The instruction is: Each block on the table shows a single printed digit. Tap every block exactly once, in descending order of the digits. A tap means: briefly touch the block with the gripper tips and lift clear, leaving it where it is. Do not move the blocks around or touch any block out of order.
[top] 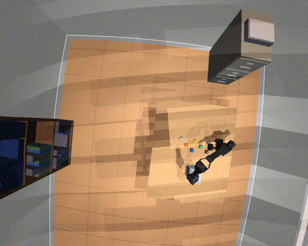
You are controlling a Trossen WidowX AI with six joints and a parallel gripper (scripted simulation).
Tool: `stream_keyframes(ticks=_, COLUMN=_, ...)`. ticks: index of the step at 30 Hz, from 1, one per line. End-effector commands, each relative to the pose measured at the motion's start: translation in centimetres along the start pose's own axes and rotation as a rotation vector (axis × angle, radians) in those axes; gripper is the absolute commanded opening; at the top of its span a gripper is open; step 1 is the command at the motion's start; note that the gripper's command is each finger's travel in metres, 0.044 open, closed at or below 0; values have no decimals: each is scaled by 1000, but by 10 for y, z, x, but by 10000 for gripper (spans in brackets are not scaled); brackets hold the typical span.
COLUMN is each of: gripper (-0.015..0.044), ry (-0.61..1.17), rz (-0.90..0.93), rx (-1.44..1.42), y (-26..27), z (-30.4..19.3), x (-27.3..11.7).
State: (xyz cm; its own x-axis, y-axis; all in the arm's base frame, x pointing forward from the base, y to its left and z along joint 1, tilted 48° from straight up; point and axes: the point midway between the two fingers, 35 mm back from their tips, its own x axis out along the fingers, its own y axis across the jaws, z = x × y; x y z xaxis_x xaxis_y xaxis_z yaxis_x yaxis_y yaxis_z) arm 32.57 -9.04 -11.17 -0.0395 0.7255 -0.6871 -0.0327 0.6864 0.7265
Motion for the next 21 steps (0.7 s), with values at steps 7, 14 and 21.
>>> stream_keyframes(ticks=7, gripper=138, ry=13, rz=13, rx=3, y=4, z=-4, x=78)
stream_keyframes(ticks=14, gripper=20, ry=13, rz=13, rx=3, y=4, z=-4, x=78)
stream_keyframes(ticks=21, gripper=20, ry=13, rz=13, rx=3, y=4, z=-4, x=78)
